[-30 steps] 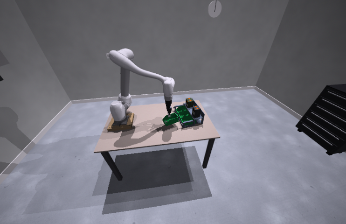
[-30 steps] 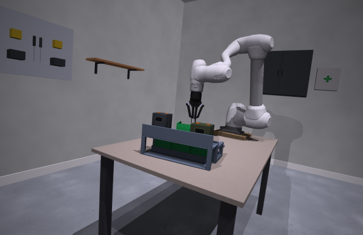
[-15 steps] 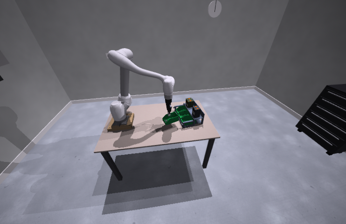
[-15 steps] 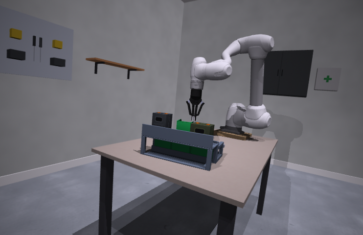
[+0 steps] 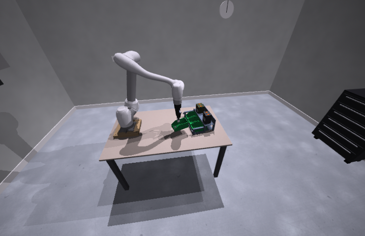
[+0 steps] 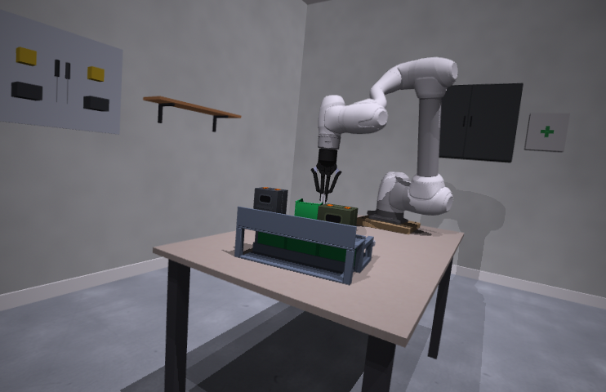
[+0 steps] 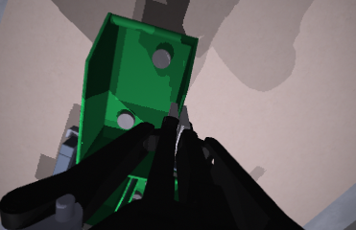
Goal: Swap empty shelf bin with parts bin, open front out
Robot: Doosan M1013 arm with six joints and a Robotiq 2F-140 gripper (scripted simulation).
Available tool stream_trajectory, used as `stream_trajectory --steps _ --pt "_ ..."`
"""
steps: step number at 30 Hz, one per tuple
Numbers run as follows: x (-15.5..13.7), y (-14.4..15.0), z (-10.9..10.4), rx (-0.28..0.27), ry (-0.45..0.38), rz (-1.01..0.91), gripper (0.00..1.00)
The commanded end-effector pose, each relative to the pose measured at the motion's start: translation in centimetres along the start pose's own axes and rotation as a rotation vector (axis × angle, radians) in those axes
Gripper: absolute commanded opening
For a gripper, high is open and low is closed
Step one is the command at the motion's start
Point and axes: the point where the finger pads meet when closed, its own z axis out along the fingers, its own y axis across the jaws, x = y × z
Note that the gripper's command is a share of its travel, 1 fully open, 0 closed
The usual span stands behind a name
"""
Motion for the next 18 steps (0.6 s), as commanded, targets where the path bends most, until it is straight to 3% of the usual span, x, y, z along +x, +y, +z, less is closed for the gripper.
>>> stream_trajectory --steps 1,13,18 --pt "-0.2 0.6 0.0 0.000 0.000 0.010 0.10" --pt "-3.6 9.1 0.0 0.000 0.000 0.162 0.10" --pt "-4.2 10.9 0.0 0.000 0.000 0.193 0.10"
